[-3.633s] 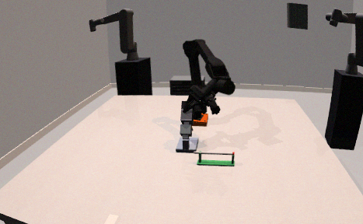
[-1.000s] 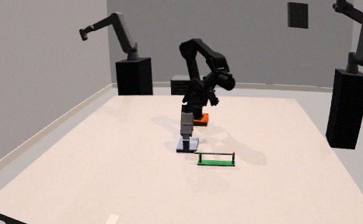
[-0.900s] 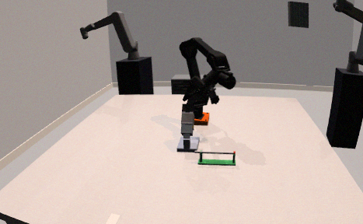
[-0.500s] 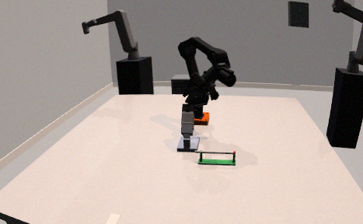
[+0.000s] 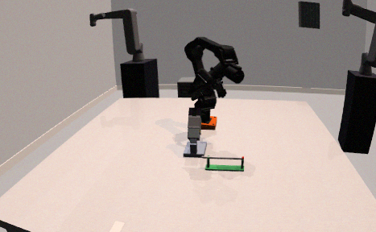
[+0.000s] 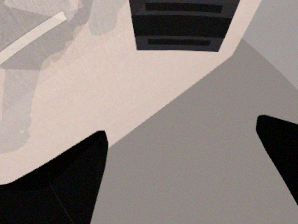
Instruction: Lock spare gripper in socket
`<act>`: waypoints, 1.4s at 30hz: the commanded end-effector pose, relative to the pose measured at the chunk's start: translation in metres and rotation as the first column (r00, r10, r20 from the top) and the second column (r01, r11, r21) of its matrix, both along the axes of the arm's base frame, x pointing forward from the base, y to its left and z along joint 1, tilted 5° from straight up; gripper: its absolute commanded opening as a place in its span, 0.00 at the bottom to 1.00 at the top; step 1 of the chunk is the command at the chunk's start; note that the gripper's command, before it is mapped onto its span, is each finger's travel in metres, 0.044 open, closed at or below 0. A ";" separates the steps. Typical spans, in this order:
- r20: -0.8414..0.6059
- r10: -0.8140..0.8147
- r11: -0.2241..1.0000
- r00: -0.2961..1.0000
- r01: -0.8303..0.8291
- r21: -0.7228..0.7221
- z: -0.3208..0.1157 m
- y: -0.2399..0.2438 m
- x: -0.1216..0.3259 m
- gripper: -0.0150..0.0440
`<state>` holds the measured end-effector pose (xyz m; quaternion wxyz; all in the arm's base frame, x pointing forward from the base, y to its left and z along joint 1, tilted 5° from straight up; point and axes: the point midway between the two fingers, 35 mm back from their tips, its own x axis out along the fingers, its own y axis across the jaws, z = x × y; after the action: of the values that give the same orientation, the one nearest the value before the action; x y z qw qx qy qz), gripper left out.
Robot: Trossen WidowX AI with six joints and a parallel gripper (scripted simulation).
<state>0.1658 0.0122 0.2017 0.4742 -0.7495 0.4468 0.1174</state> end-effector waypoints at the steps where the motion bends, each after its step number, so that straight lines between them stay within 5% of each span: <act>1: 0.002 0.006 1.000 1.000 -0.006 0.009 0.009 -0.002 0.001 1.00; 15: 0.005 0.013 1.000 1.000 -0.013 0.013 0.017 -0.004 0.003 1.00; 25: 0.062 0.246 0.943 0.967 -0.253 0.217 0.030 0.098 -0.008 0.56; 36: 0.064 0.296 0.908 0.953 -0.302 0.289 0.041 0.138 -0.019 0.56; 42: -0.105 0.234 0.948 0.967 -0.203 0.244 0.035 0.152 0.012 0.56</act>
<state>0.1582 0.1547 0.2408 0.5385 -0.7302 0.3330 0.2568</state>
